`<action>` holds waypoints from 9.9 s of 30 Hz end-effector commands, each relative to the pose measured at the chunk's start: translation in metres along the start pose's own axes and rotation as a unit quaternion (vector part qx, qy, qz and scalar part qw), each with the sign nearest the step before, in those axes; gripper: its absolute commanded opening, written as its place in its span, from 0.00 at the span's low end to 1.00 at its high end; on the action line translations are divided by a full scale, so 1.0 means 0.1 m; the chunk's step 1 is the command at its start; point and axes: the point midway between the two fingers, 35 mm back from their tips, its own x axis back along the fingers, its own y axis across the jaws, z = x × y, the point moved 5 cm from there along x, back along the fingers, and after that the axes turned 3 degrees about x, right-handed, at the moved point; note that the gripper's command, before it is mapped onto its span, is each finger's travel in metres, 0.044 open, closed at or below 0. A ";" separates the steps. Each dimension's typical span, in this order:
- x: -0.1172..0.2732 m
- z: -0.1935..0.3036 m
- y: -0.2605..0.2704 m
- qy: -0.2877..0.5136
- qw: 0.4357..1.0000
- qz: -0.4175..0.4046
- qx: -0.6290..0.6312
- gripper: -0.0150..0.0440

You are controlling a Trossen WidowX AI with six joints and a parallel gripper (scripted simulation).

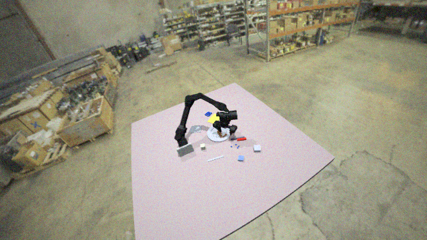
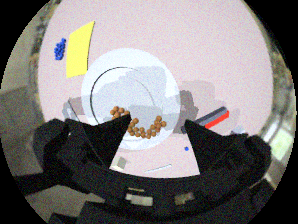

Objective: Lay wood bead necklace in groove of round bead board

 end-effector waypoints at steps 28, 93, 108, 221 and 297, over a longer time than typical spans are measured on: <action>-0.01 0.00 0.00 0.001 1.000 -0.001 0.000 1.00; -0.04 0.00 -0.02 0.004 0.996 0.000 0.088 0.44; -0.04 0.00 -0.02 0.004 0.996 0.000 0.088 0.27; 0.36 0.00 0.52 0.004 0.742 0.000 -0.670 0.78; 0.03 0.03 0.63 0.003 0.618 0.003 -0.786 0.25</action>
